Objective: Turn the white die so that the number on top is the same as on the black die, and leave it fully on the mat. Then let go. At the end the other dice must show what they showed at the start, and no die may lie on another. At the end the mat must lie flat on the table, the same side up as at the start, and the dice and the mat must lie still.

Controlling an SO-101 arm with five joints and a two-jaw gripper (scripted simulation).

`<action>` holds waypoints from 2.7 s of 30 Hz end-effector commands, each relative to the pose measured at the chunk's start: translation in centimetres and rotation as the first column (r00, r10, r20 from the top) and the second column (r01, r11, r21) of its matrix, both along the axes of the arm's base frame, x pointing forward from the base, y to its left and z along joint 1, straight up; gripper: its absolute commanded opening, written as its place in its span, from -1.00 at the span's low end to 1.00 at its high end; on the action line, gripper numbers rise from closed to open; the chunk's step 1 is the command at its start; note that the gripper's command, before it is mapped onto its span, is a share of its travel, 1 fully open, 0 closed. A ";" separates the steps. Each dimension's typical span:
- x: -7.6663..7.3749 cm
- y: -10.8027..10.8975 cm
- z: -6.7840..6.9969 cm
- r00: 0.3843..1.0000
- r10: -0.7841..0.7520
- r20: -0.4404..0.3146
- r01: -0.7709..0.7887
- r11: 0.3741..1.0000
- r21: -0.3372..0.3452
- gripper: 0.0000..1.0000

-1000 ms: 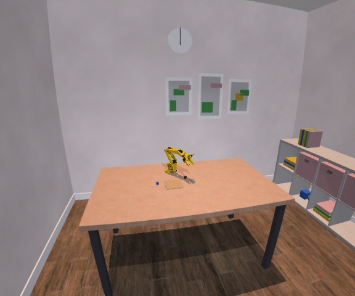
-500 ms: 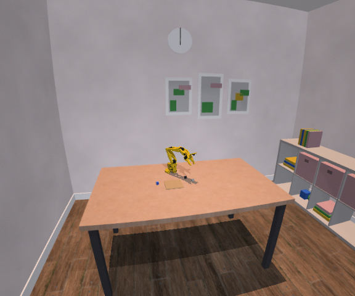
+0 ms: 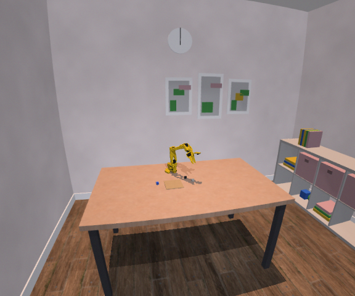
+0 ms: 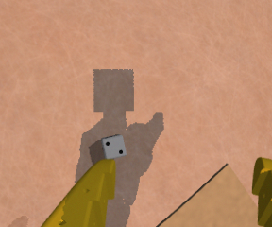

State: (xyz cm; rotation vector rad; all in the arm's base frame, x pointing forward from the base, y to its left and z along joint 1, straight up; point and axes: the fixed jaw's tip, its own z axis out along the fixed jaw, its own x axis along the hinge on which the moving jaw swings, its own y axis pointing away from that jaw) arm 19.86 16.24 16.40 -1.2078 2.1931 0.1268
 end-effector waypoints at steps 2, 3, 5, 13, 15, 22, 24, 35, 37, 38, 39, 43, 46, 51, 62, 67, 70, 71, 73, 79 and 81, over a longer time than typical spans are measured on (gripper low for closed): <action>-0.3 0.1 1.3 0.998 0.061 0.014 -0.060 0.998 -0.035 -0.44; -0.4 0.0 1.3 0.997 0.071 0.007 -0.071 0.996 -0.048 -0.44; -0.5 0.0 1.3 0.996 0.089 -0.006 -0.089 0.994 -0.069 -0.44; -0.7 -0.1 1.2 0.993 0.114 -0.026 -0.116 0.988 -0.100 -0.44; -0.7 -0.1 1.2 0.993 0.114 -0.026 -0.116 0.988 -0.100 -0.44; -0.6 0.0 0.6 0.992 0.113 -0.050 -0.119 0.986 -0.115 -0.44; -0.5 0.1 -0.1 0.991 0.112 -0.077 -0.122 0.984 -0.132 -0.44; -0.2 0.4 -5.8 0.955 0.084 -0.284 -0.160 0.953 -0.256 -0.44; -0.3 0.3 -7.1 0.941 0.073 -0.330 -0.172 0.944 -0.283 -0.44; -0.3 0.2 -7.7 0.934 0.067 -0.350 -0.178 0.939 -0.295 -0.44; -0.4 0.2 -8.2 0.928 0.062 -0.368 -0.183 0.935 -0.305 -0.44; -0.6 0.0 -9.7 0.908 0.046 -0.416 -0.199 0.922 -0.332 -0.44; -0.7 0.0 -10.0 0.903 0.042 -0.428 -0.203 0.918 -0.339 -0.44; -0.7 -0.1 -10.0 0.902 0.042 -0.429 -0.204 0.918 -0.340 -0.44; -0.7 -0.1 -10.0 0.902 0.042 -0.429 -0.204 0.918 -0.340 -0.44; -0.7 -0.1 -10.0 0.902 0.042 -0.429 -0.204 0.918 -0.340 -0.44; -0.8 -0.1 -9.7 0.905 0.049 -0.423 -0.208 0.918 -0.337 -0.44; -0.8 -0.1 -9.7 0.905 0.049 -0.423 -0.208 0.918 -0.337 -0.44; -0.8 -0.1 -9.7 0.905 0.049 -0.423 -0.208 0.918 -0.337 -0.44; -0.8 -0.1 -9.7 0.905 0.049 -0.423 -0.208 0.918 -0.337 -0.44; -0.8 -0.1 -9.7 0.905 0.049 -0.423 -0.208 0.918 -0.337 -0.44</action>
